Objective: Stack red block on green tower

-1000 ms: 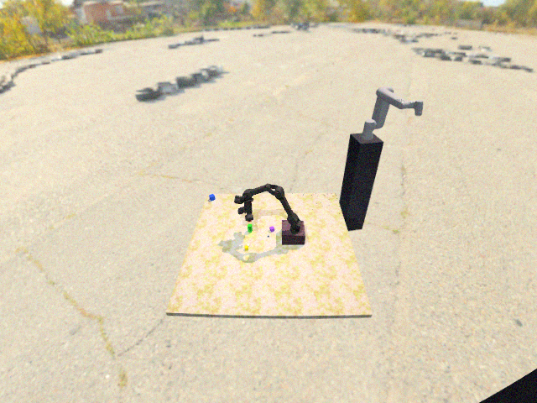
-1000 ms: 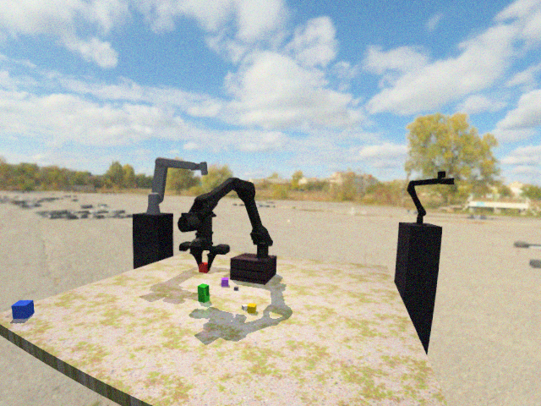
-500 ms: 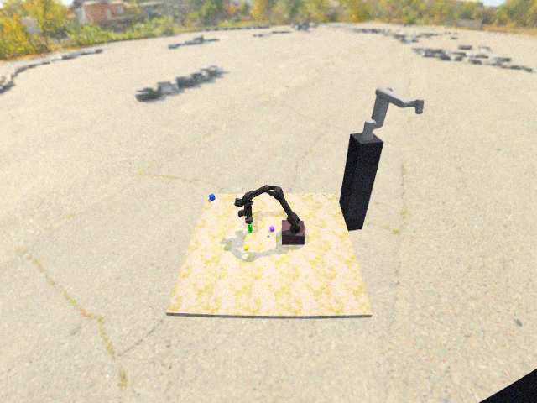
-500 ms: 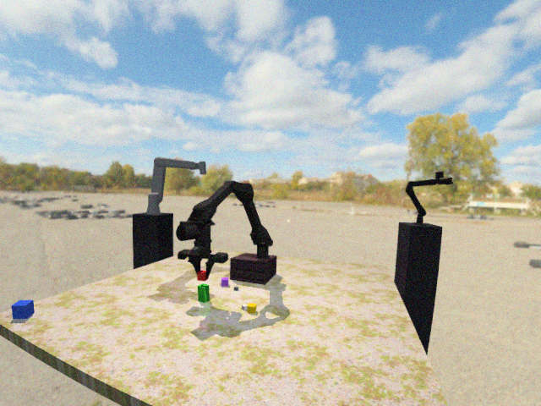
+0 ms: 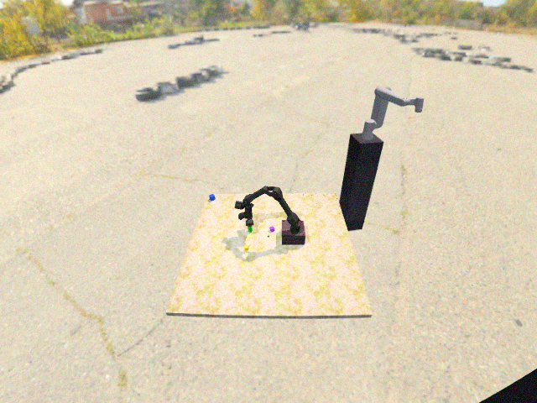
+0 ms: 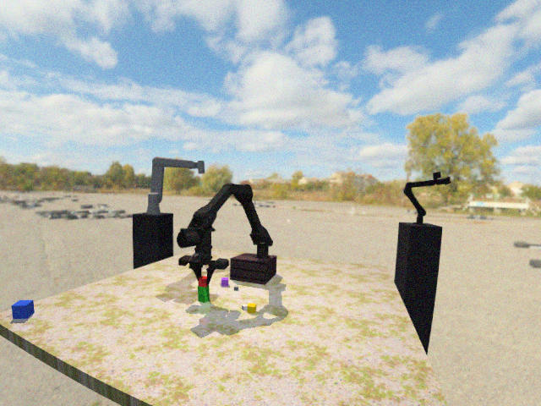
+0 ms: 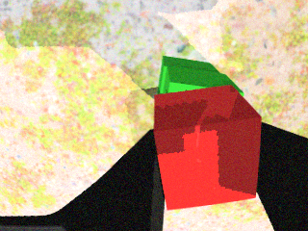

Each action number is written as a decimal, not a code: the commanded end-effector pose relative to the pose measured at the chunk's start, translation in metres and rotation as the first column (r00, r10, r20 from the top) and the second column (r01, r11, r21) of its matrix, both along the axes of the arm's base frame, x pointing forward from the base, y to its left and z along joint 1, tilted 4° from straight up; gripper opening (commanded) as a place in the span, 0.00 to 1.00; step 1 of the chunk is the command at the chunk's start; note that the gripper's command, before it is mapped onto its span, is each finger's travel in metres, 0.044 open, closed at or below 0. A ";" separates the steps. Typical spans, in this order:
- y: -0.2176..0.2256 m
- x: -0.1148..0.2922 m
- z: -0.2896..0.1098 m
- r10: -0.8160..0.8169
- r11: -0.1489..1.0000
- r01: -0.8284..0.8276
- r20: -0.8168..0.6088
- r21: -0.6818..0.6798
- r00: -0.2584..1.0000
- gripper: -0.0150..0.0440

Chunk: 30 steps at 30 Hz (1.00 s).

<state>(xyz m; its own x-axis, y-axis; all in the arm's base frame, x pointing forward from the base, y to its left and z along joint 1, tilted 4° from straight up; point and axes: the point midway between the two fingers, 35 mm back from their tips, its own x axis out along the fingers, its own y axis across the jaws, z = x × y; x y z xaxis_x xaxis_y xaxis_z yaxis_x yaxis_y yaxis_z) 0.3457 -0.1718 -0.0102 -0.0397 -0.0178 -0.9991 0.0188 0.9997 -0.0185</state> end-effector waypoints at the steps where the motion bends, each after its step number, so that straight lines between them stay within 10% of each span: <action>1: -0.001 0.000 -0.001 0.000 1.000 0.000 -0.001 -0.005 1.000 0.25; 18: -0.001 0.000 0.004 0.000 1.000 0.000 -0.001 -0.005 1.000 0.25; 30: 0.000 0.000 -0.001 0.000 1.000 0.000 -0.001 0.000 1.000 0.79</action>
<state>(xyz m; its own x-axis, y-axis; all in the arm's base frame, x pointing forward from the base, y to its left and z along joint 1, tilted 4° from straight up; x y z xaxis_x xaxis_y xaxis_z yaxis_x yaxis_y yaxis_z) 0.3454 -0.1716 -0.0105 -0.0408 -0.0167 -0.9990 0.0189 0.9997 -0.0174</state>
